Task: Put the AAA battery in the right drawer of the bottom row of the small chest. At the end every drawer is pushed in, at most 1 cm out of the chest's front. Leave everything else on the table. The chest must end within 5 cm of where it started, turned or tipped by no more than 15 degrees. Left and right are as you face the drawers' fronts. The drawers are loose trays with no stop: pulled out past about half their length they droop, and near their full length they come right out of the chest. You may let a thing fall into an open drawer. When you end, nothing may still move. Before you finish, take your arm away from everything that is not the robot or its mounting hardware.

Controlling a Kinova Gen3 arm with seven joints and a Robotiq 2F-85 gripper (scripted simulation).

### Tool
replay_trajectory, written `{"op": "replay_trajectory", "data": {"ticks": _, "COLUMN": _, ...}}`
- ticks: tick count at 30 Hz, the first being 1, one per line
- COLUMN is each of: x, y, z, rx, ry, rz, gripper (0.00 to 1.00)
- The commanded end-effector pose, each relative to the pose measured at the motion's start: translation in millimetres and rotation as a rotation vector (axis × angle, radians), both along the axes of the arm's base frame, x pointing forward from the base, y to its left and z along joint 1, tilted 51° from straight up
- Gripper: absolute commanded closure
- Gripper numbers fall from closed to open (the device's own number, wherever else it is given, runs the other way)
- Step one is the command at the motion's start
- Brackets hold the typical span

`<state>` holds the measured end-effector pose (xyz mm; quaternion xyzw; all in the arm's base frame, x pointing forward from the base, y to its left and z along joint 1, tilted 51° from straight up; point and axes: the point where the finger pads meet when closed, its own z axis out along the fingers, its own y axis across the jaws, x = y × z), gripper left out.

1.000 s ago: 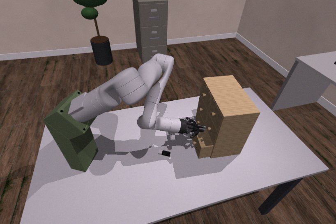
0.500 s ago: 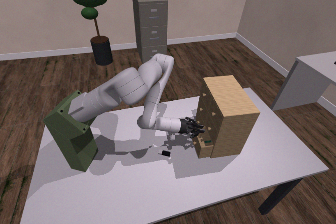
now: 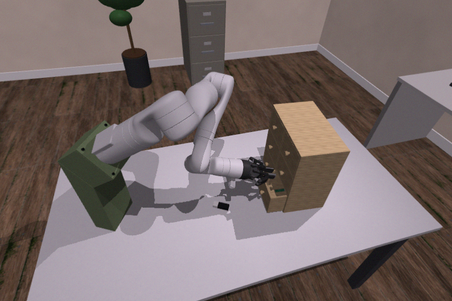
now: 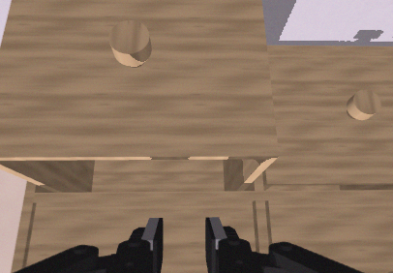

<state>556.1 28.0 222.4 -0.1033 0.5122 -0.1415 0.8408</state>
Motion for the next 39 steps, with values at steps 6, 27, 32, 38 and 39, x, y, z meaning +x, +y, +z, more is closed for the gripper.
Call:
{"op": "replay_trajectory", "data": {"ticks": 6, "x": -0.4, "y": 1.1, "z": 0.0, "rx": 0.000, "ry": -0.001, "rz": 0.001, "gripper": 0.76}}
{"op": "replay_trajectory", "data": {"ticks": 27, "x": -2.9, "y": 7.6, "z": -5.6, "rx": 0.000, "ry": -0.001, "rz": 0.001, "gripper": 0.76}}
{"op": "replay_trajectory", "data": {"ticks": 32, "x": -3.6, "y": 9.4, "z": -7.3, "rx": 0.000, "ry": -0.001, "rz": 0.001, "gripper": 0.76}}
{"op": "replay_trajectory", "data": {"ticks": 38, "x": -5.4, "y": 14.0, "z": -11.2, "rx": 0.000, "ry": -0.001, "rz": 0.001, "gripper": 0.76}}
{"op": "replay_trajectory", "data": {"ticks": 39, "x": -5.7, "y": 14.9, "z": -11.9, "rx": 0.000, "ry": -0.001, "rz": 0.001, "gripper": 0.76}}
